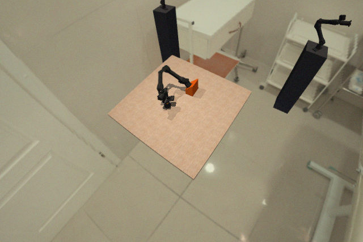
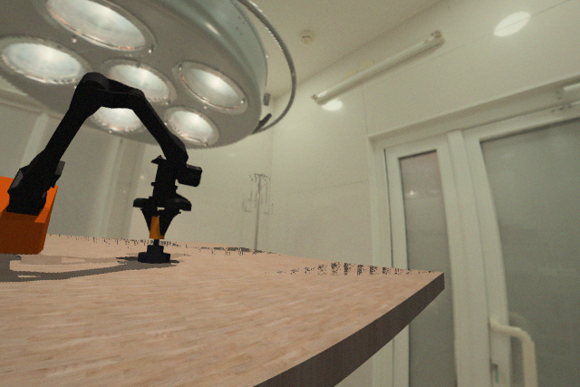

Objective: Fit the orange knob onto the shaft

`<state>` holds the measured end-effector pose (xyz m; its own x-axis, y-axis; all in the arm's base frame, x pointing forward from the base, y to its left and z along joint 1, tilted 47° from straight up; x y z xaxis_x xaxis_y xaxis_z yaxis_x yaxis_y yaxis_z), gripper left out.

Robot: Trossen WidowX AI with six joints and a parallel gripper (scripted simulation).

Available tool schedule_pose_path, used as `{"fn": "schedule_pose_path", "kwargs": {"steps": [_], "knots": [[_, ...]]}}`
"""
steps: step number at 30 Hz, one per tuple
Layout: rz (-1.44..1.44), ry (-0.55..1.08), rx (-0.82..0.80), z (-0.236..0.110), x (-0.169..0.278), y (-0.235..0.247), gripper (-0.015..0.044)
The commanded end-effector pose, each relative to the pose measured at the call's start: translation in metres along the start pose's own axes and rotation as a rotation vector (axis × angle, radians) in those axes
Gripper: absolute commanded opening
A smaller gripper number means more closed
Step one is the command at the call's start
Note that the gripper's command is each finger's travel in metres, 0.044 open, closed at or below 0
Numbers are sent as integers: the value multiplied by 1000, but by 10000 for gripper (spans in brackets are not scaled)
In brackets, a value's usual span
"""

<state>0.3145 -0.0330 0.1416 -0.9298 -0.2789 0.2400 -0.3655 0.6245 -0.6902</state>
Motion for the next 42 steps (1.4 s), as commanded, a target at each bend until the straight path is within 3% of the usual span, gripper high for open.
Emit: {"fn": "schedule_pose_path", "kwargs": {"steps": [1, 19, 26, 42], "knots": [[-15, -1, 4, 1, 0, 0, 0], [-15, -1, 4, -3, -1, 0, 0], [-215, 0, 4, -2, 0, 0, 0], [-225, 0, 4, -1, -1, -1, 0]]}}
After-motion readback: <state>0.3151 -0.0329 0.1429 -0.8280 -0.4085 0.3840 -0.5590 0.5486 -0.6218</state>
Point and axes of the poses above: the point midway between the two fingers, 35 mm back from their tips, its own z axis out along the fingers, its own y axis across the jaws, x = y × z, the point moved 7 cm from there along -z, back along the fingers, and after that the axes turned 3 degrees about z, right-handed, at the moved point
